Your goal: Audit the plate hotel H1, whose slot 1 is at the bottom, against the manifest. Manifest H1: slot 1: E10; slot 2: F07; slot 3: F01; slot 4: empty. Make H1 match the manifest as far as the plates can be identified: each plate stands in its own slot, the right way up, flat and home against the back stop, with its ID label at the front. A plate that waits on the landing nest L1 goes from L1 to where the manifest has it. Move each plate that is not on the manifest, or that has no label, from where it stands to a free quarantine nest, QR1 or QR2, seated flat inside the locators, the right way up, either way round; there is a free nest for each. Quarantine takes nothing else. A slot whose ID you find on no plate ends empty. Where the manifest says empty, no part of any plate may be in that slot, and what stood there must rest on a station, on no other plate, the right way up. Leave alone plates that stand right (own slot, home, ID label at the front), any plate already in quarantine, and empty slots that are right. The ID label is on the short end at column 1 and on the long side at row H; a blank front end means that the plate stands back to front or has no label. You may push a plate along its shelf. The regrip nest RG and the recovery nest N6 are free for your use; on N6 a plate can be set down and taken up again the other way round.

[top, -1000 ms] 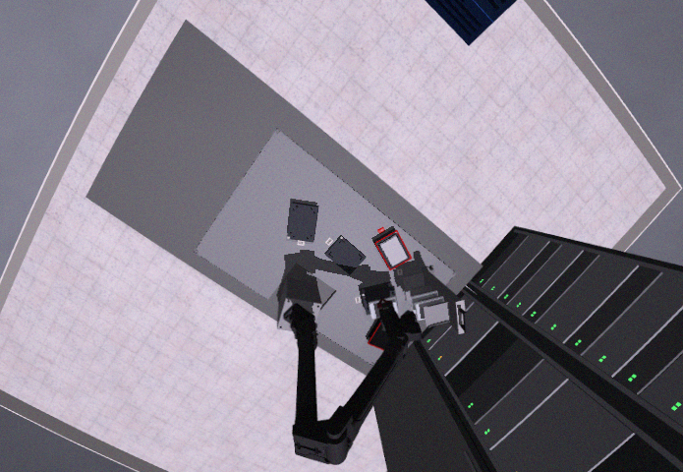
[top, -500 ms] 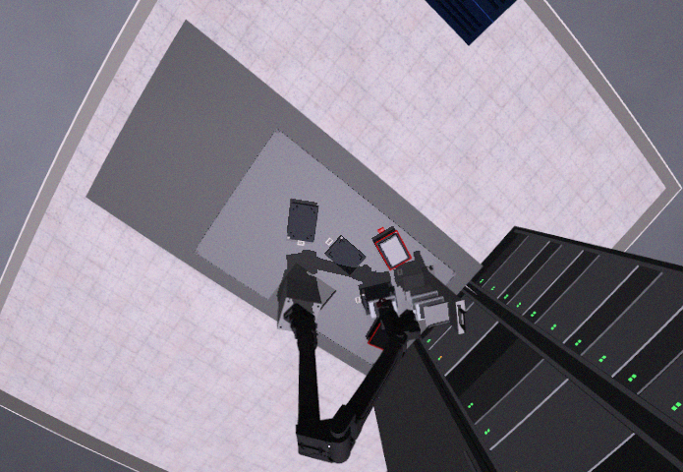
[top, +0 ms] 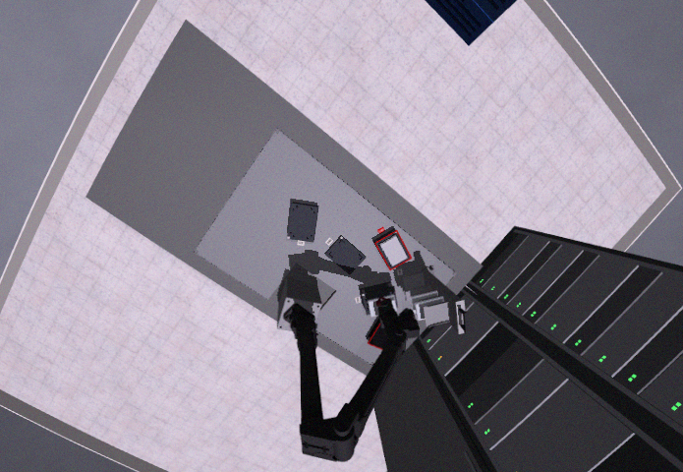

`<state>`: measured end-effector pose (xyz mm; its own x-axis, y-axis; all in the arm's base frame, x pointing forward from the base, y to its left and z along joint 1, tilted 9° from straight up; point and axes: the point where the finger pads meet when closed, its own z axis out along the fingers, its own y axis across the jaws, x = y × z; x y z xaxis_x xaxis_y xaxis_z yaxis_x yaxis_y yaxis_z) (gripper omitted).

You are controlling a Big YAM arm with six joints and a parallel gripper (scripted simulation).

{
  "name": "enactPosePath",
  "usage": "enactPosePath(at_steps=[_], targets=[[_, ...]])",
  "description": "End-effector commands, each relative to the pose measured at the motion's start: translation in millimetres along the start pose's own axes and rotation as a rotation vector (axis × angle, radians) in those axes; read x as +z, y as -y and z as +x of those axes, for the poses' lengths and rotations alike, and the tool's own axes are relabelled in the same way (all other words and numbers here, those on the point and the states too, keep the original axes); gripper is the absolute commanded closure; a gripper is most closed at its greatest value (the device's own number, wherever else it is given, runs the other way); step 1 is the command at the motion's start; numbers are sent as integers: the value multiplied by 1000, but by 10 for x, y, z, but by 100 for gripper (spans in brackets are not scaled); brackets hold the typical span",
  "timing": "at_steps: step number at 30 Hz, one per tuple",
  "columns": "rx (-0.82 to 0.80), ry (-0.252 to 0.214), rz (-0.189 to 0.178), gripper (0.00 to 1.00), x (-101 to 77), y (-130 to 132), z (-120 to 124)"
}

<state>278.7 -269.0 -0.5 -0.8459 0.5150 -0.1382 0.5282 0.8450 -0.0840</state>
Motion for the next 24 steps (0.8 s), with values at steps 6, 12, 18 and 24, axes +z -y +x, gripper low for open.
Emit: enactPosePath(at_steps=[6, 12, 18, 24], targets=[[1, 9, 0, 14, 64, 32, -7], [1, 32, 5, 14, 15, 47, -79], [1, 22, 3, 14, 83, 40, -34], [0, 8, 0, 14, 164, 32, -7]])
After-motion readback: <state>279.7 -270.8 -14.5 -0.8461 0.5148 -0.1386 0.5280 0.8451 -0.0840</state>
